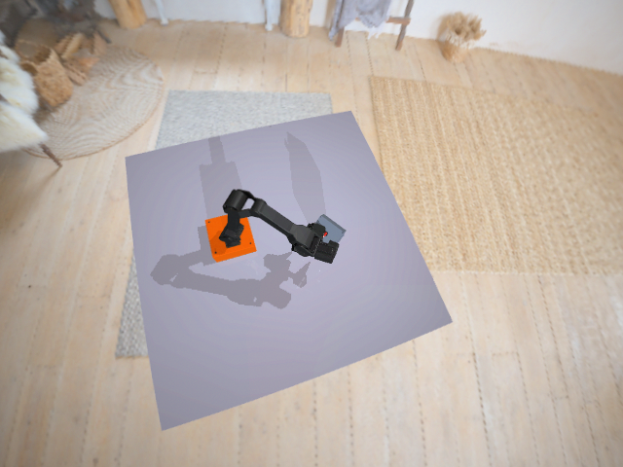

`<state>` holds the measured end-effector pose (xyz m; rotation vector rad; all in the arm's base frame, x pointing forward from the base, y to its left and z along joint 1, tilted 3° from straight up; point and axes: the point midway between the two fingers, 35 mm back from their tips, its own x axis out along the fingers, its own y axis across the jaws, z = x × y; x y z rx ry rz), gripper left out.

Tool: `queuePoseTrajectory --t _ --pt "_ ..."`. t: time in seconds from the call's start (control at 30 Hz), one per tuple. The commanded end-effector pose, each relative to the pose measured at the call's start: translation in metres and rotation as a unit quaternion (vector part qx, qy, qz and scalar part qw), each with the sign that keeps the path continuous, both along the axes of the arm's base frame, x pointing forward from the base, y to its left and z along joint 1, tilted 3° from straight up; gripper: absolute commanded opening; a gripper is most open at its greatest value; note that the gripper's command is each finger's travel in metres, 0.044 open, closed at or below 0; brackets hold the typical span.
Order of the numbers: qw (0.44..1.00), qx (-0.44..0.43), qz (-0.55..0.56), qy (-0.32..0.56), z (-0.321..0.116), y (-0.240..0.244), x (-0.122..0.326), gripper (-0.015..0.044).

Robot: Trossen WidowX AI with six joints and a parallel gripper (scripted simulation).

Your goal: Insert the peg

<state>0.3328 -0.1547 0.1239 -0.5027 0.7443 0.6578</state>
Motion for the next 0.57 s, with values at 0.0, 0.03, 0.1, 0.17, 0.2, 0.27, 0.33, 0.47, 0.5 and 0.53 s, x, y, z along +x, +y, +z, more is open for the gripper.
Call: queuePoseTrajectory --t 0.0,0.03,0.1,0.17,0.2,0.27,0.33,0.47,0.5,0.53 --pt "1.000 -0.001 0.001 -0.003 0.0072 -0.0029 -0.0046 0.0440" --pt "1.000 -0.001 0.001 -0.003 0.0081 -0.0038 -0.0058 0.0440" --pt "1.000 -0.001 0.001 -0.003 0.0090 -0.0043 -0.0065 0.0440" --pt "1.000 -0.001 0.001 -0.003 0.0113 -0.0058 -0.0086 0.0440" --pt "1.000 -0.001 0.001 -0.003 0.0126 -0.0066 -0.0097 0.0440" --pt "1.000 -0.001 0.001 -0.003 0.0153 -0.0082 -0.0121 0.0440" --pt "1.000 -0.001 0.001 -0.003 0.0170 -0.0091 -0.0135 0.0440" --pt "1.000 -0.001 0.001 -0.003 0.0172 -0.0092 -0.0137 0.0440" --pt "1.000 -0.001 0.001 -0.003 0.0172 -0.0092 -0.0137 0.0440" --pt "1.000 -0.001 0.001 -0.003 0.0172 -0.0092 -0.0137 0.0440"
